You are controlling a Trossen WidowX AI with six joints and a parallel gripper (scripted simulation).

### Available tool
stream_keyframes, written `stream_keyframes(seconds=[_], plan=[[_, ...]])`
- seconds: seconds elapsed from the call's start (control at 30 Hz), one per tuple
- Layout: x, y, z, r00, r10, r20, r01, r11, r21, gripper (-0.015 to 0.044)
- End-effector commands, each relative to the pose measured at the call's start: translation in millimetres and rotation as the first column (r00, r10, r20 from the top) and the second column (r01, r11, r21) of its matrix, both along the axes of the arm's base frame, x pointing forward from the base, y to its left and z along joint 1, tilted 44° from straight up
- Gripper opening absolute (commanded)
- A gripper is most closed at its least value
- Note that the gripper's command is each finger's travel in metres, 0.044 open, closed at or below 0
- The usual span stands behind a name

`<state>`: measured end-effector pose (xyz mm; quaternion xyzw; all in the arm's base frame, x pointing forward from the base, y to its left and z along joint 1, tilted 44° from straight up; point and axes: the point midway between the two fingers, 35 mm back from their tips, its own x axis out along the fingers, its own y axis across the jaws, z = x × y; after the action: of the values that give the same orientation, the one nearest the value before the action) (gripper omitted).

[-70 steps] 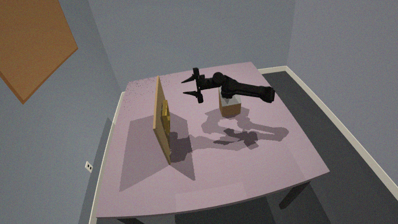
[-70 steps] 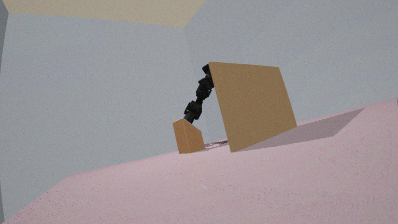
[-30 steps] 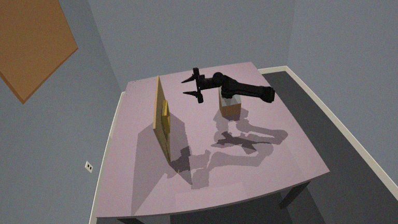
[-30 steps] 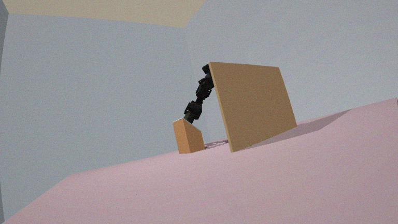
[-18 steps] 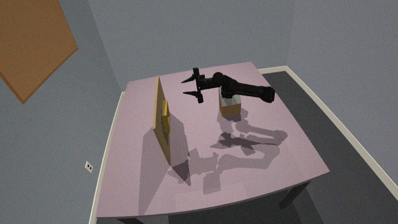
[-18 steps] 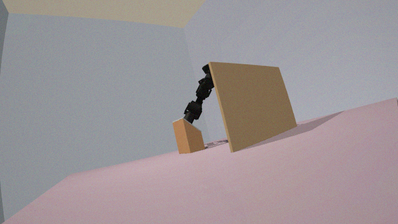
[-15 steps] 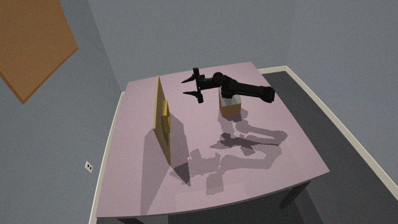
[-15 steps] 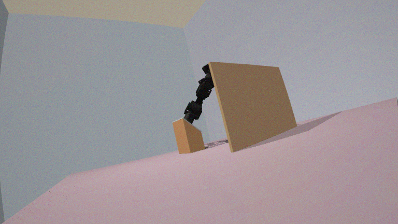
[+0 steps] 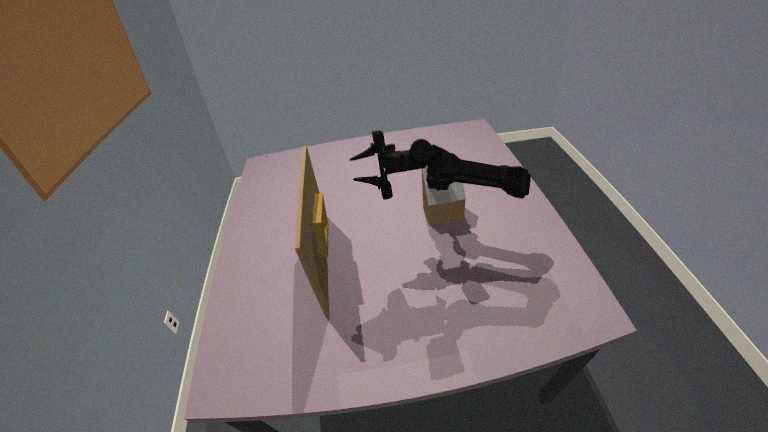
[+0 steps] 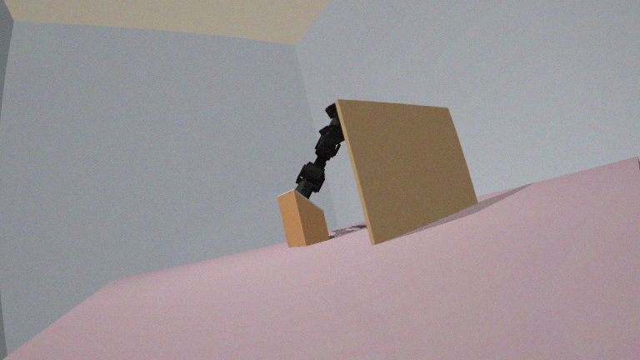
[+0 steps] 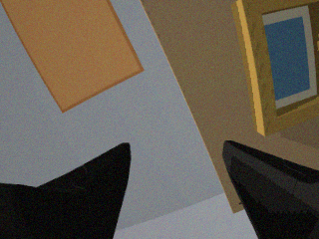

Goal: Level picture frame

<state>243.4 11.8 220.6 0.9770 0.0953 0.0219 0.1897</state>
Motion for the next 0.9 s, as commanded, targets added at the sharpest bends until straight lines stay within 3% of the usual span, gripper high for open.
stream_keyframes(seconds=[0.0,0.3,0.87], plan=[[0.5,6.4,-4.2,1.0,-0.001,0.009,0.002,0.999,-0.043,0.026],[-6.7,45.4,-28.1,0.998,0.008,0.058,0.008,0.961,-0.278,0.026],[-7.0,46.2,-28.6,0.998,0.008,0.059,0.009,0.959,-0.282,0.026]])
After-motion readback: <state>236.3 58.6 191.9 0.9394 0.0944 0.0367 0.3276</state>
